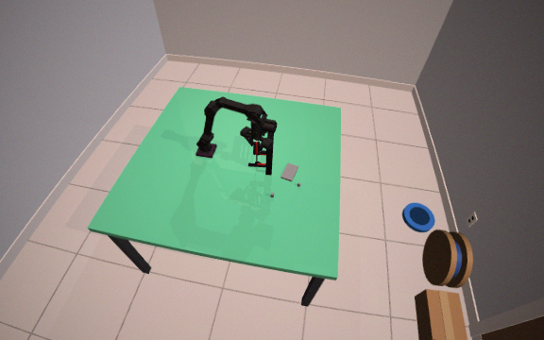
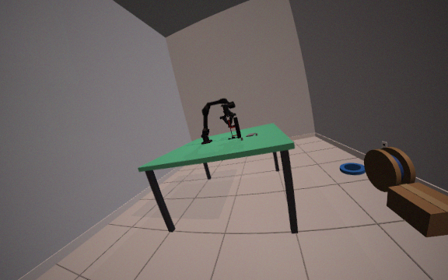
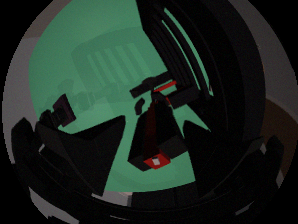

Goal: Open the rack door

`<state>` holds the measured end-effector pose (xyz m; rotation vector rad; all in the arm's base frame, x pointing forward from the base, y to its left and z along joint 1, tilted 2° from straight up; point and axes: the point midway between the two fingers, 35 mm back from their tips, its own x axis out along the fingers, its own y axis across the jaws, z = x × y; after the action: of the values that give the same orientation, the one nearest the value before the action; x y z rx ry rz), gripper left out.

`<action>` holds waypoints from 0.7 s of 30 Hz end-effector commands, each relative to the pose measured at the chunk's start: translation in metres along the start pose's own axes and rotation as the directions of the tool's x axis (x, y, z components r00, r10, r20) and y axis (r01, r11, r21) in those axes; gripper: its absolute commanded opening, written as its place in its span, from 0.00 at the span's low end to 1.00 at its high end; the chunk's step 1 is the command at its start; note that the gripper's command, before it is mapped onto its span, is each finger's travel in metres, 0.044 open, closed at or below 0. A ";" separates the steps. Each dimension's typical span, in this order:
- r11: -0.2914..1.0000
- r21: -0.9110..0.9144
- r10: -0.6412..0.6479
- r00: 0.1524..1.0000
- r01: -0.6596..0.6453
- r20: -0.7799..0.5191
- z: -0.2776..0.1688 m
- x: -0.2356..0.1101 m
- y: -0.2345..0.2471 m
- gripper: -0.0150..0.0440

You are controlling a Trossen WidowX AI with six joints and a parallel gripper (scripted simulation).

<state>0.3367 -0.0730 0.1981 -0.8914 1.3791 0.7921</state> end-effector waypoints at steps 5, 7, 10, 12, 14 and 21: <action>0.910 -0.415 0.002 1.000 -0.001 0.002 0.000 0.001 0.000 0.74; 0.864 -0.503 0.002 1.000 -0.001 0.002 0.000 0.001 0.000 0.74; 0.780 -0.625 0.002 1.000 -0.001 0.002 0.000 0.001 0.000 0.74; 0.738 -0.675 0.002 1.000 0.000 0.002 0.000 0.001 0.000 0.74; 0.732 -0.681 0.002 1.000 0.000 0.002 0.000 0.001 0.000 0.74; 0.732 -0.681 0.002 1.000 0.000 0.002 0.000 0.001 0.000 0.70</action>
<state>0.3367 -0.0730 0.1980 -1.4439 1.0851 1.3312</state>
